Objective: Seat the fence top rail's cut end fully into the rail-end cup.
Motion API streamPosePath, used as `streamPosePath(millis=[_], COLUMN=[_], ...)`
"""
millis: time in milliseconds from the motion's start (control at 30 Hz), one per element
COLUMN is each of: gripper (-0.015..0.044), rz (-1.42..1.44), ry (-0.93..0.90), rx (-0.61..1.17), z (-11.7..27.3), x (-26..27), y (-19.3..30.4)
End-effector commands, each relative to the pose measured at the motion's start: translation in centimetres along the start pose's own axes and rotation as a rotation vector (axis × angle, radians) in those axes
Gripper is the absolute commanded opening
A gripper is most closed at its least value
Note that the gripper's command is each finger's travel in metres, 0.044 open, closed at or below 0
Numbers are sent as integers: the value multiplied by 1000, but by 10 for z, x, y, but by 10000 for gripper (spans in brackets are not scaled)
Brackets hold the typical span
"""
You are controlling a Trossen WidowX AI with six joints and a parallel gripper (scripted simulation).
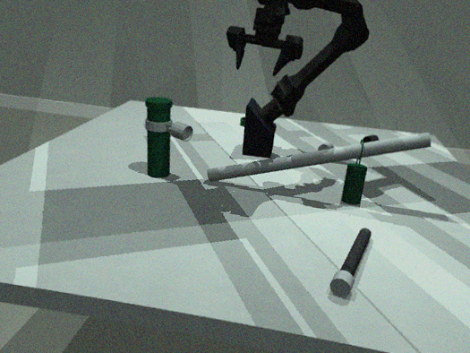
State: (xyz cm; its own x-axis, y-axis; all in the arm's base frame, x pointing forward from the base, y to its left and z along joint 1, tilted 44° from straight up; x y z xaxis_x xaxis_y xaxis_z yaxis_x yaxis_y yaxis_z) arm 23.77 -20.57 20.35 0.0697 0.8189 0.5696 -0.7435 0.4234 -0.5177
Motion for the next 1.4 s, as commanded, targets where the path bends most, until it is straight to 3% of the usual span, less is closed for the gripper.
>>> streamPosePath(millis=[0, 300, 700, 1167, 1367], gripper=[440, 440, 440, 440, 440], rz=[74, 221, 1249, 1278, 1278], ry=[-142, -134, -72, -72, -72], rx=[151, 156, 235, 239, 238], z=[-47, -55, -100, -101, -127], x=[1, -13, -123, -126, -122], y=[16, 15, 22, 22, 42])
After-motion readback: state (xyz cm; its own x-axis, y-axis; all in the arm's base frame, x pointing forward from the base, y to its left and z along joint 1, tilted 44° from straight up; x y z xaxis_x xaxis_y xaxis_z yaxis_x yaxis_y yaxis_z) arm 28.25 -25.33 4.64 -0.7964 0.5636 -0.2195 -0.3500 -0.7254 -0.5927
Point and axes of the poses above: the point midway between the two fingers, 35 mm back from their tips, its own z axis back along the fingers, its own x axis across the jaws, y = z × x, the point moved 8 cm from there along z, back along the fingers, and after that the axes turned 9 degrees about z, right-handed, at the moved point
